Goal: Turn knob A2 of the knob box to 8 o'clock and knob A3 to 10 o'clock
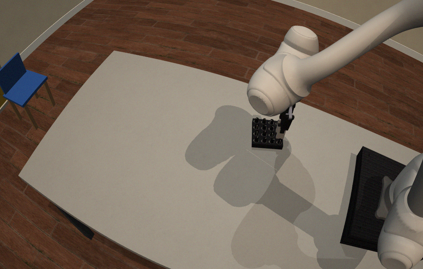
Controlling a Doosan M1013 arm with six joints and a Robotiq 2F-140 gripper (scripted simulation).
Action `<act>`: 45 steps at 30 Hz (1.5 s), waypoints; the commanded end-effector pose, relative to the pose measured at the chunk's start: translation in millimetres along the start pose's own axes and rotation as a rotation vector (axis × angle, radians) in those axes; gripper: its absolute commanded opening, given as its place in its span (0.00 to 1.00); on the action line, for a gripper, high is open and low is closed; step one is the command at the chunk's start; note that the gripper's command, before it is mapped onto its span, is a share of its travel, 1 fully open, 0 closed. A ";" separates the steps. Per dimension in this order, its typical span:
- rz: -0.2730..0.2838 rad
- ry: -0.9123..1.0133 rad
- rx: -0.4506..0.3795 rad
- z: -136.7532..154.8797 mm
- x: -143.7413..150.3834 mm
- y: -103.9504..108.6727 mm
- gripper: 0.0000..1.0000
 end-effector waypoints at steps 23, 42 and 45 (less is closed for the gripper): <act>0.000 0.000 0.000 0.0 0.0 0.1 0.05; 0.000 0.006 0.000 0.0 0.0 0.1 0.05; 0.000 0.014 0.000 0.0 0.0 0.1 0.05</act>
Point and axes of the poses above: the point where the finger pads meet when closed, its own y axis back along the fingers, its own x axis across the jaws, z = x × y, the point moved 3 cm from there along y, back along the fingers, and after that the axes turned 8 degrees about y, right-handed, at the moved point
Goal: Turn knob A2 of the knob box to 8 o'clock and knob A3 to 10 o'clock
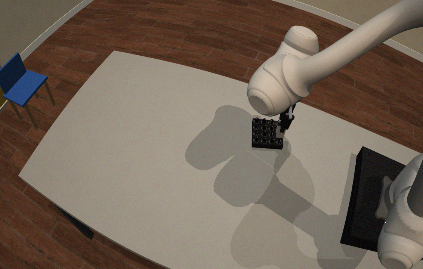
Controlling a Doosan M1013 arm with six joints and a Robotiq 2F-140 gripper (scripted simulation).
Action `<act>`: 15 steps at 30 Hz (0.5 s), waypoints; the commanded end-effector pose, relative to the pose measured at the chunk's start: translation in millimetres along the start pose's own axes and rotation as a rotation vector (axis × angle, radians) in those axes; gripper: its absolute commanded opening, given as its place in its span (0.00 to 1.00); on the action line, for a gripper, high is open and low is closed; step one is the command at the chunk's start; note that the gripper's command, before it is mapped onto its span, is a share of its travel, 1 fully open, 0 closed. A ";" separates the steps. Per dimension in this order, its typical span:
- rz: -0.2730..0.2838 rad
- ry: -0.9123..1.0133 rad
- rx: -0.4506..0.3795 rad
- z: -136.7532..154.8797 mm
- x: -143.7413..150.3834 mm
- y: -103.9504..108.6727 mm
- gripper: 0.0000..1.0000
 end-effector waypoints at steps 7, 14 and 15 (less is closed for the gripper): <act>0.000 0.031 0.000 0.0 0.0 0.1 0.05; 0.000 0.098 0.000 0.0 0.0 0.1 0.05; 0.000 0.110 0.000 0.0 0.0 0.1 0.05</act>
Point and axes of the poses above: the point where the finger pads meet when closed, its own y axis back along the fingers, its own x axis across the jaws, z = x × y, the point moved 3 cm from there along y, back along the fingers, and after that the axes turned 8 degrees about y, right-handed, at the moved point
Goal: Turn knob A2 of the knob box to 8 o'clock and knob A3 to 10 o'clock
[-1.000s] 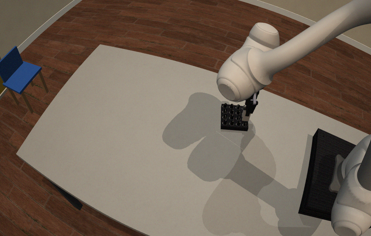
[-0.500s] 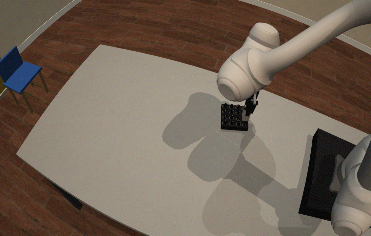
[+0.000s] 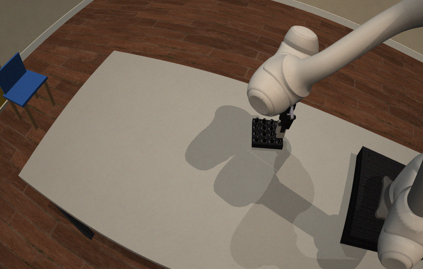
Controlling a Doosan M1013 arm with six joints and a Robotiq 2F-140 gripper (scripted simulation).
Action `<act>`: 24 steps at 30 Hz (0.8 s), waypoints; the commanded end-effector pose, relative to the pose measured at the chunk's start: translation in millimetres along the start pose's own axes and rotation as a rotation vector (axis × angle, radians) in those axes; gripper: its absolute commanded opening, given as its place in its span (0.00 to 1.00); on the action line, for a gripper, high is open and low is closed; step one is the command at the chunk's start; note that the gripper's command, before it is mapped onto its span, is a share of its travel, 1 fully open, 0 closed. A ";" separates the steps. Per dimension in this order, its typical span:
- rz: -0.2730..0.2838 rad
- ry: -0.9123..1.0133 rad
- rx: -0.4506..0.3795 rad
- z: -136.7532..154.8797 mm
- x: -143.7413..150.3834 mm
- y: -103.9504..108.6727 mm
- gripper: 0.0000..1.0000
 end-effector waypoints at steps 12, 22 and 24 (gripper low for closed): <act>0.000 0.189 0.001 0.0 0.0 0.1 0.05; 0.000 0.420 0.001 0.0 0.0 0.1 0.05; 0.000 0.420 0.001 0.0 0.0 0.1 0.05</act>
Point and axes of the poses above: the point where the finger pads meet when closed, its own y axis back along the fingers, its own x axis across the jaws, z = x × y, the point moved 3 cm from there along y, back along the fingers, and after that the axes turned 8 degrees about y, right-handed, at the moved point
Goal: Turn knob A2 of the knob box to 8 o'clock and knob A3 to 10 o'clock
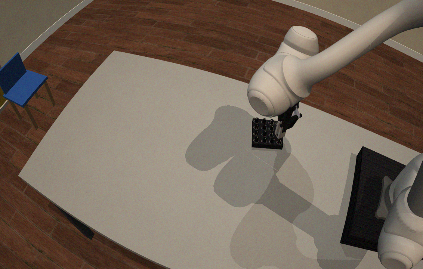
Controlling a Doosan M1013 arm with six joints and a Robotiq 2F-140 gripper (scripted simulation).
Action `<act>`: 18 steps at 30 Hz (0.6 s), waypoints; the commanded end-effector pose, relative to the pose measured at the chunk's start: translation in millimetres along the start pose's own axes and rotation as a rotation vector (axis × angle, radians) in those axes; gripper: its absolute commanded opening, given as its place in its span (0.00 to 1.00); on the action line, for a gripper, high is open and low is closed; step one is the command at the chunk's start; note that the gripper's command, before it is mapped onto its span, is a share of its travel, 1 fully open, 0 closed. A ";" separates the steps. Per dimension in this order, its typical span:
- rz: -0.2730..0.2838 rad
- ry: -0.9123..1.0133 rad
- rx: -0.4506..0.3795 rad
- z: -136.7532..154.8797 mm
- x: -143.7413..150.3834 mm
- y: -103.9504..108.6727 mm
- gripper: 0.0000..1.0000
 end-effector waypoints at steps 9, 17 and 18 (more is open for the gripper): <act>-0.001 0.252 0.004 0.1 0.1 0.1 0.05; -0.001 0.415 0.004 0.1 0.1 0.1 0.05; -0.001 0.442 0.004 0.1 0.1 0.1 0.05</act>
Point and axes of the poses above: the point where the finger pads meet when closed, its own y axis back along the fingers, its own x axis across the jaws, z = x × y, the point moved 3 cm from there along y, back along the fingers, and after that the axes turned 8 degrees about y, right-handed, at the moved point
